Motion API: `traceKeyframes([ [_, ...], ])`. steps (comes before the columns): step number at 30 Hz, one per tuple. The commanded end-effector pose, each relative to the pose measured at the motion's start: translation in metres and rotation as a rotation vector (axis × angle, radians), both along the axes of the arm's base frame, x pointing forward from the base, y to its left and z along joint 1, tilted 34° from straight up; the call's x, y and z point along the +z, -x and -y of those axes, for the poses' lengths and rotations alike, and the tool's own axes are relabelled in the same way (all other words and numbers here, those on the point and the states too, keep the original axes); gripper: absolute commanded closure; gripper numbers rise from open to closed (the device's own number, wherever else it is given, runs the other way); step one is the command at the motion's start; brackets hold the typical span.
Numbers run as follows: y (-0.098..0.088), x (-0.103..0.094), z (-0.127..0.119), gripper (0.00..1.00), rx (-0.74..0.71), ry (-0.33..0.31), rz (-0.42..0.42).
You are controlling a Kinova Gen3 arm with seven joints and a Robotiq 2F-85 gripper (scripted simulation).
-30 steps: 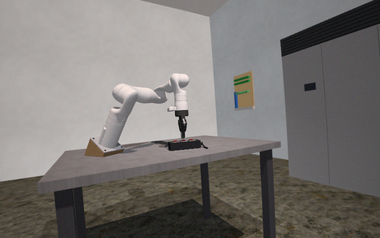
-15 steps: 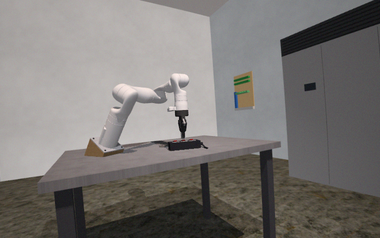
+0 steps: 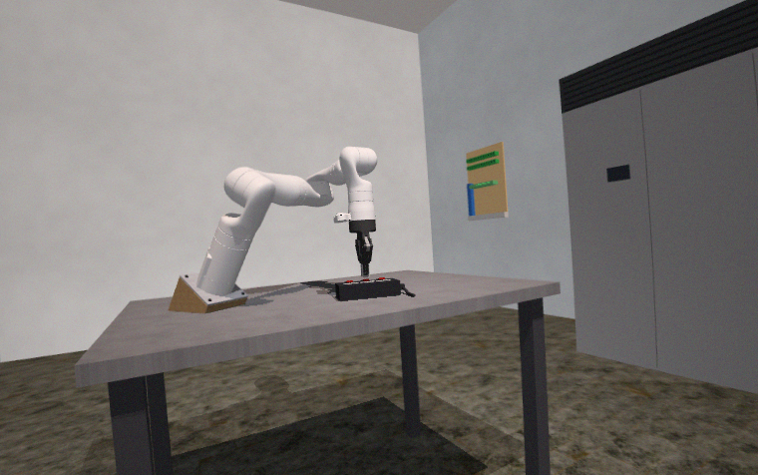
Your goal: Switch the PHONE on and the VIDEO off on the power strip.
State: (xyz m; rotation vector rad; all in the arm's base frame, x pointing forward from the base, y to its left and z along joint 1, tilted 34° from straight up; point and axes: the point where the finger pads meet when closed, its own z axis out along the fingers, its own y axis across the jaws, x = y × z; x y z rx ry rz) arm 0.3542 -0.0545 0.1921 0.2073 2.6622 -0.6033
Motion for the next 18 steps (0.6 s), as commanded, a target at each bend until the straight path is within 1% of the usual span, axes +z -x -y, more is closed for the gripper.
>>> traceKeyframes([
  [1, -0.0002, 0.0001, -0.0001, 1.00, 0.001, 0.000, 0.001],
  [18, -0.0022, -0.0046, 0.0024, 1.00, 0.001, 0.000, 0.001],
])
